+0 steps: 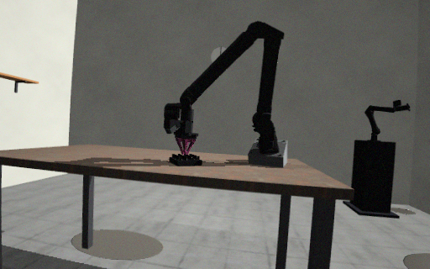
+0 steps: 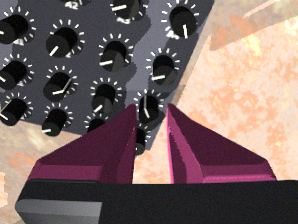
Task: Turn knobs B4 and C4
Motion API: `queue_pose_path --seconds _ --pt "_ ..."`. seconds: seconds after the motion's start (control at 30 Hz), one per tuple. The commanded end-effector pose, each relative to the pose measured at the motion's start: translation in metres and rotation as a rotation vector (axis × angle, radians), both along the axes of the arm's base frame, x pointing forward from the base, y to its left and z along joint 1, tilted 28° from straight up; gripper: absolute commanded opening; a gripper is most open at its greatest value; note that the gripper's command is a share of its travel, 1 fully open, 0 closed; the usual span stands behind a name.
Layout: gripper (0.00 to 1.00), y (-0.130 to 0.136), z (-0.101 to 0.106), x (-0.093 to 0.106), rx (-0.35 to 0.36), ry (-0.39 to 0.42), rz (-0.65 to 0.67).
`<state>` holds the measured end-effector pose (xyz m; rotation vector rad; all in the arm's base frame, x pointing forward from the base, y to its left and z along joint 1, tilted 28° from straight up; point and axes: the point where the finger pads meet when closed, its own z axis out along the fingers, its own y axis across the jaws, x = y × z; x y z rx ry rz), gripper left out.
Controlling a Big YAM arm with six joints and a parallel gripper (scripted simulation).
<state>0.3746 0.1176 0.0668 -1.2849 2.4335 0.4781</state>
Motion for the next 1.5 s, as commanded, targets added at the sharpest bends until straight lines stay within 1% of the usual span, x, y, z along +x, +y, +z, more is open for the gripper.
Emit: queue_pose_path --seconds 0.0,0.5,0.53,1.47 --pt "0.19 0.0016 -0.0069 -0.0027 0.0 0.013 -0.002" --pt "0.19 0.0016 -0.0069 -0.0027 0.0 0.013 -0.002" --pt "0.08 0.0016 -0.0069 -0.0027 0.0 0.013 -0.002" --pt "0.08 0.001 -0.0071 -0.0032 -0.001 0.016 -0.003"
